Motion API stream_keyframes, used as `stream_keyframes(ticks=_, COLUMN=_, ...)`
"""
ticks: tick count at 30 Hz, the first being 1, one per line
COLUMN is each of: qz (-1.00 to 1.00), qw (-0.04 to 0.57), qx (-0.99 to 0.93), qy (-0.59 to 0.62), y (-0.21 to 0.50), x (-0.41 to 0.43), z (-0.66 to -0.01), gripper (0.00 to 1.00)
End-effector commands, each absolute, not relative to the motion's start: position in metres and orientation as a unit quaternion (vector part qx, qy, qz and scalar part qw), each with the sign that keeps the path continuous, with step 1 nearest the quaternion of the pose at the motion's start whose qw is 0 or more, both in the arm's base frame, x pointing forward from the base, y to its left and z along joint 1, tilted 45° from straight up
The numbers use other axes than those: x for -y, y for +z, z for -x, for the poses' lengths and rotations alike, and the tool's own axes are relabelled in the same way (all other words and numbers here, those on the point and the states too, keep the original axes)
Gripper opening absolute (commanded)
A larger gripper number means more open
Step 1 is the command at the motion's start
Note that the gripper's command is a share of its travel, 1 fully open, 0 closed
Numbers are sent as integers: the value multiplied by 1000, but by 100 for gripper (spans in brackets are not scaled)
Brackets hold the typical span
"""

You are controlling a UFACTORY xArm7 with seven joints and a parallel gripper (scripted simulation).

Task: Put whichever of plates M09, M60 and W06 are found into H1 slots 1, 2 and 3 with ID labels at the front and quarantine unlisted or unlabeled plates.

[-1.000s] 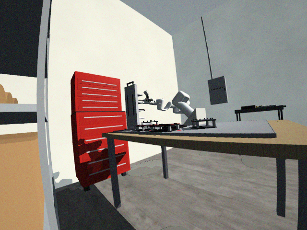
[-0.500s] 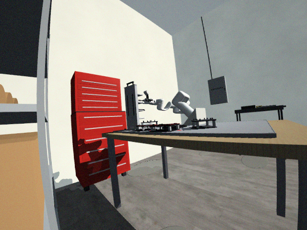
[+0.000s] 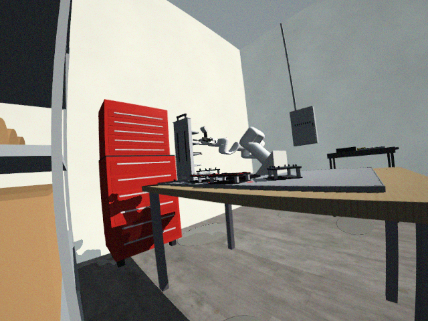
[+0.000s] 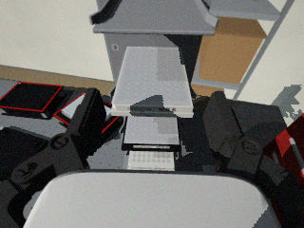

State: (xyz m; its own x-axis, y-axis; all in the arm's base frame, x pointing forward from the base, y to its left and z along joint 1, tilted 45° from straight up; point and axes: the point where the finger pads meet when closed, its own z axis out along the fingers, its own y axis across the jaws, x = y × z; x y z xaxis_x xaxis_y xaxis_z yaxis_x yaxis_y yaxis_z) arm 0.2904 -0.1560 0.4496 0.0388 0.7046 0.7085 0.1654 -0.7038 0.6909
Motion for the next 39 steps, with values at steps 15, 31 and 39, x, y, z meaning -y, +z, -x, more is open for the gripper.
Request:
stream_keyframes(ticks=15, qz=-687, qw=219, qx=-317, qy=616, y=450, x=156, z=-290, gripper=100)
stream_keyframes(ticks=31, qz=-687, qw=219, qx=-317, qy=616, y=450, x=156, z=-288, gripper=100)
stream_keyframes(ticks=39, qz=-687, qw=219, qx=-317, qy=616, y=453, x=157, z=-272, gripper=100)
